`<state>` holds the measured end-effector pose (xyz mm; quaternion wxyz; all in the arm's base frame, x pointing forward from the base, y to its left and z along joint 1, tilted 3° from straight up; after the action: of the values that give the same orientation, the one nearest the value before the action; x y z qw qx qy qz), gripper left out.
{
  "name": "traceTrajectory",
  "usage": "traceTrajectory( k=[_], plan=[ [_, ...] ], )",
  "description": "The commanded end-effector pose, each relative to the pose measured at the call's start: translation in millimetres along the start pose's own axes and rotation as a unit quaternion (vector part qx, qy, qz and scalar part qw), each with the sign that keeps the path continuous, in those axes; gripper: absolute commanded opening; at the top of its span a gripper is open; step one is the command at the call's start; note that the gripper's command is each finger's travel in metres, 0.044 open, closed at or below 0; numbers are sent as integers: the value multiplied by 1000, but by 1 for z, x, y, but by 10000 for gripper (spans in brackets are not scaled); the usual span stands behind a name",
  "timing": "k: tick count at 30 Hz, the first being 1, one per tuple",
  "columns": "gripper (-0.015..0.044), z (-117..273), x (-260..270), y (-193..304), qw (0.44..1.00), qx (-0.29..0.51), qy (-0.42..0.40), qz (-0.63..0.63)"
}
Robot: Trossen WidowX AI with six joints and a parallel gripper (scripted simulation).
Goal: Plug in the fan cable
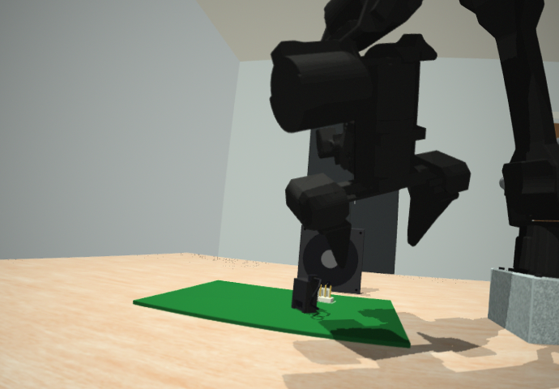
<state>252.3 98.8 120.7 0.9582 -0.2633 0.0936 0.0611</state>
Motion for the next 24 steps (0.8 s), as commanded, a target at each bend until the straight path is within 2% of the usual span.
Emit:
traceTrajectory(
  k=[1,18,23,24],
  plan=[
    [440,5,1,-10,999,43,-6,13],
    [440,24,2,-63,968,223,-86,76],
    [440,29,0,-77,954,258,-121,93],
    [440,26,1,-71,961,243,-102,83]
  ],
)
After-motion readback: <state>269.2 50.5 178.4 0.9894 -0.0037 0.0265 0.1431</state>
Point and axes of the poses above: the point midway between the two fingers, 35 mm back from their tips, its own z axis back along the fingers, its own x axis across the jaws, y = z × x, the point moved 10 cm from there along z, back along the fingers, and after that the axes turned 15 degrees about -z, right-handed, at the moved point
